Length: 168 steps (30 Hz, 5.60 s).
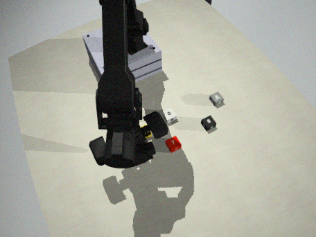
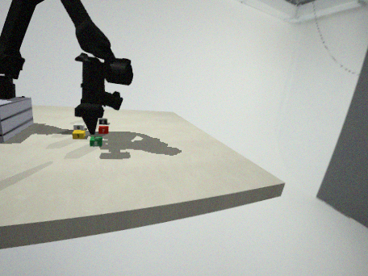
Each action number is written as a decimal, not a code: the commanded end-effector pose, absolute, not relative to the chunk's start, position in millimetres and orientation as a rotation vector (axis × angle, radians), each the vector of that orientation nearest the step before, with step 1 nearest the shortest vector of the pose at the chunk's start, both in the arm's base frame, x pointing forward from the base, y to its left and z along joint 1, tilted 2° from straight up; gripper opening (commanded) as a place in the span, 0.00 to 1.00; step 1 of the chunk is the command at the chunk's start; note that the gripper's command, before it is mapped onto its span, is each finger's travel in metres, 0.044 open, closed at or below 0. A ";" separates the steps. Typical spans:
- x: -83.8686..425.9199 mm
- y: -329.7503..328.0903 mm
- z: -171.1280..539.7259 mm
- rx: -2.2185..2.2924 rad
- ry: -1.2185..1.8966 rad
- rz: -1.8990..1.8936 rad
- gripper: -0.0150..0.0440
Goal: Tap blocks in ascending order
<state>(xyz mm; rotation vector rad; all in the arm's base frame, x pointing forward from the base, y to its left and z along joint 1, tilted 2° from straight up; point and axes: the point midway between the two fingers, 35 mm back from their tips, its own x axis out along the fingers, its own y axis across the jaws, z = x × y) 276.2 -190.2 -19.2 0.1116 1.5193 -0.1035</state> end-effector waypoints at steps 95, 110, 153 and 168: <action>316.4 34.3 79.9 0.122 1.496 -0.090 0.29; 321.4 38.1 -1.2 0.122 1.496 -0.090 0.29; 316.7 37.0 76.5 0.122 1.496 -0.090 0.29; 271.9 122.9 78.1 0.129 1.501 -0.083 0.29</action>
